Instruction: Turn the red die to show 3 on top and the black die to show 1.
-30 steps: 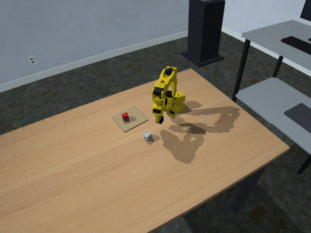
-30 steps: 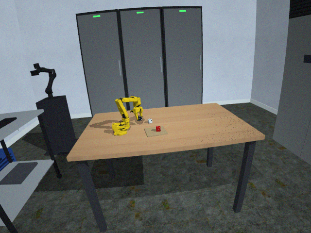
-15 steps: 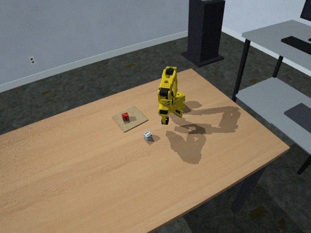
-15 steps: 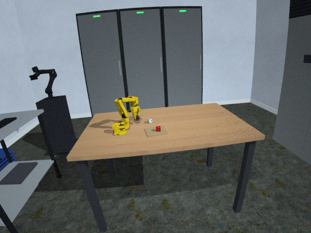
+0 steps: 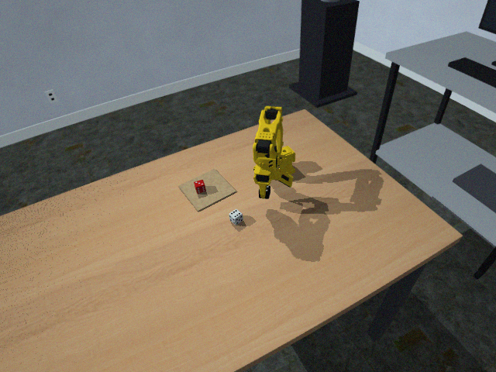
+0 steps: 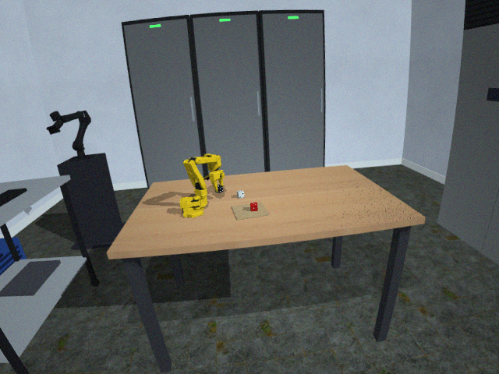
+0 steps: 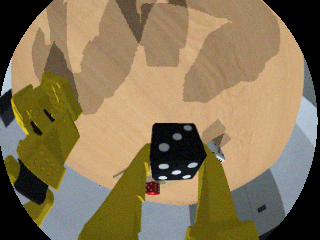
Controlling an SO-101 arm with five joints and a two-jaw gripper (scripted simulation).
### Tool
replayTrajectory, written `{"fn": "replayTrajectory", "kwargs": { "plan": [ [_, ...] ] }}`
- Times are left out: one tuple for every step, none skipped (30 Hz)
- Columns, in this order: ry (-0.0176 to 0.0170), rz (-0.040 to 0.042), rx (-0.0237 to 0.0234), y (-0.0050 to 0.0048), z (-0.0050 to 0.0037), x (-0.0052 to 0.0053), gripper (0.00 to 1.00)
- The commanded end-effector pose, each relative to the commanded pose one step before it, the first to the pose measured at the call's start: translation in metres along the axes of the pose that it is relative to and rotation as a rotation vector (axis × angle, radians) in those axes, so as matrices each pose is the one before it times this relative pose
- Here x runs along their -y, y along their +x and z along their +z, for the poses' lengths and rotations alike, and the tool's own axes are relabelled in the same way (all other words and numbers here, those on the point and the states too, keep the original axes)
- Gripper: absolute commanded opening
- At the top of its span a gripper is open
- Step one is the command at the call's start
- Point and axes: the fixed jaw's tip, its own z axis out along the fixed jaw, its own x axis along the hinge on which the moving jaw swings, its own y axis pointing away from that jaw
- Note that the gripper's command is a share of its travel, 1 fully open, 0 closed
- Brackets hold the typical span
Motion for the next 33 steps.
{"fn": "replayTrajectory", "kwargs": {
  "plan": [
    [0.04021,0.00106,0.00191,-0.001522,-0.003741,0.00342,0.00],
    [0.00000,0.00000,0.00000,0.000000,0.000000,0.00000,0.00],
    [0.00000,0.00000,0.00000,0.000000,0.000000,0.00000,0.00],
    [0.00000,0.00000,0.00000,0.000000,0.000000,0.00000,0.00],
    [0.00000,0.00000,0.00000,0.000000,0.000000,0.00000,0.00],
    [0.00000,0.00000,0.00000,0.000000,0.000000,0.00000,0.00],
    [0.00000,0.00000,0.00000,0.000000,0.000000,0.00000,0.00],
    [0.00003,-0.00001,0.00000,0.000001,0.000015,0.00000,0.00],
    [0.00000,0.00000,0.00000,0.000000,0.000096,0.00000,0.00],
    [0.00000,0.00000,0.00000,0.000000,0.000234,0.00000,0.00],
    [0.00000,0.00000,0.00000,0.000000,0.000385,0.00001,0.00],
    [0.00000,0.00000,0.00000,0.000000,0.000528,0.00000,0.00],
    [0.00000,0.00000,0.00000,0.000000,0.000649,0.00001,0.00],
    [0.00000,0.00000,0.00000,0.000000,0.000720,0.00000,0.00],
    [0.00000,0.00000,0.00000,0.000000,0.000750,-0.00001,0.00],
    [0.00000,0.00000,0.00000,0.000000,0.000720,-0.00001,0.00],
    [0.00000,0.00000,0.00000,0.000000,0.000642,-0.00001,0.00],
    [0.00000,0.00000,0.00000,0.000000,0.000528,-0.00001,0.00],
    [0.00000,0.00000,0.00000,0.000000,0.000384,-0.00001,0.00],
    [0.00000,0.00000,0.00000,0.000000,0.000234,-0.00001,0.00],
    [0.00000,0.00000,0.00000,0.000000,0.000096,0.00000,0.00],
    [0.00000,0.00000,0.00000,0.000000,0.000018,0.00000,0.00],
    [0.00000,0.00000,0.00000,0.000000,0.000000,0.00000,0.00],
    [0.00000,0.00000,0.00000,0.000000,0.000000,0.00000,0.00],
    [-0.00002,0.00001,0.00000,-0.000001,0.000017,0.00000,0.00],
    [0.00000,0.00000,0.00000,0.000000,0.000096,0.00000,0.00],
    [0.00000,0.00000,0.00000,0.000000,0.000234,0.00001,0.00],
    [0.00000,0.00000,0.00000,0.000000,0.000384,0.00000,0.00],
    [0.00000,0.00000,0.00000,0.000000,0.000534,0.00001,0.00],
    [0.00000,0.00000,0.00000,0.000000,0.000642,0.00000,0.00],
    [0.00000,0.00000,0.00000,0.000000,0.000726,0.00000,0.00],
    [0.00000,0.00000,0.00000,0.000000,0.000744,0.00000,0.00],
    [0.00000,0.00000,0.00000,0.000000,0.000726,-0.00001,0.00]
  ]
}}
